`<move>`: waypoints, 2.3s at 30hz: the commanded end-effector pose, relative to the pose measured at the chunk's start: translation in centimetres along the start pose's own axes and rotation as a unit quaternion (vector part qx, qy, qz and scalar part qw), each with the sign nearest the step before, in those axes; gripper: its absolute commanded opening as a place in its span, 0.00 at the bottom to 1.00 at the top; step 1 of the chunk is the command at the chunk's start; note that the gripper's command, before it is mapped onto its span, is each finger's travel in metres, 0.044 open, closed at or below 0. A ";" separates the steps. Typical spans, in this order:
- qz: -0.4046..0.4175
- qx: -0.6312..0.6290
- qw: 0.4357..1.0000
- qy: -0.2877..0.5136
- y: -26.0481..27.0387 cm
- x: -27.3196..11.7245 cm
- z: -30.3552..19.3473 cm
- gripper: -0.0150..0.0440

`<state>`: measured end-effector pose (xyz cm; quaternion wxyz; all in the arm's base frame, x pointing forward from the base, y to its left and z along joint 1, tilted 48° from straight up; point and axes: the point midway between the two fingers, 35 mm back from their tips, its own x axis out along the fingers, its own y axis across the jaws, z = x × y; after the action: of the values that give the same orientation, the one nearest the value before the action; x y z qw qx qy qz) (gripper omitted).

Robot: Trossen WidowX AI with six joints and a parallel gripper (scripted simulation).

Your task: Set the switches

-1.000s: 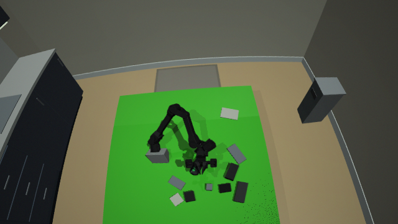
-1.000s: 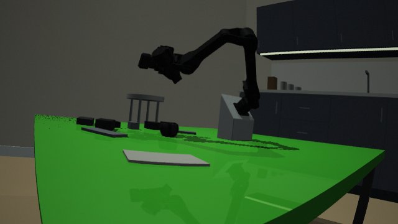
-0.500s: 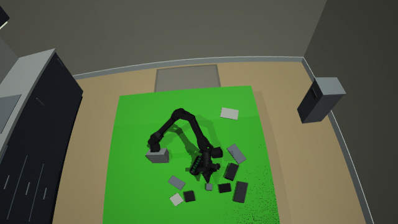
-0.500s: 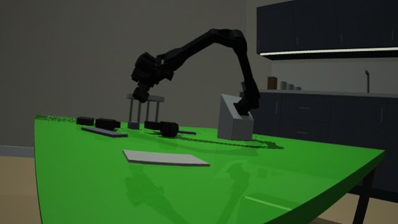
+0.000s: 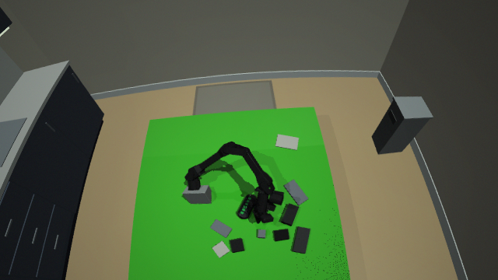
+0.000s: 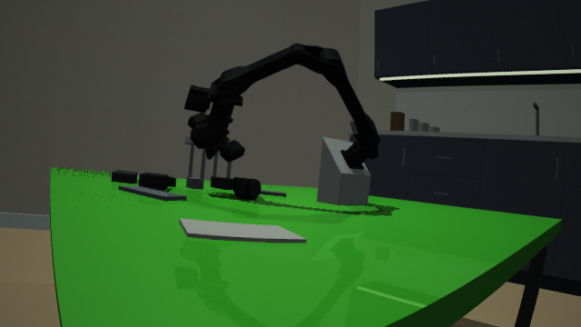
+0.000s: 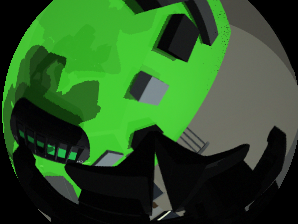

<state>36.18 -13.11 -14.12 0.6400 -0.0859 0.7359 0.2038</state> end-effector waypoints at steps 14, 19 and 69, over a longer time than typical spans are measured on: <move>0.315 -0.368 0.839 -0.247 9.5 -5.6 4.6 0.25; 0.315 -0.368 0.839 -0.247 9.5 -5.6 4.6 0.25; 0.316 -0.368 0.839 -0.247 12.4 -1.7 6.6 0.25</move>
<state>37.67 0.51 -10.87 0.6215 -0.0262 0.4110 0.6664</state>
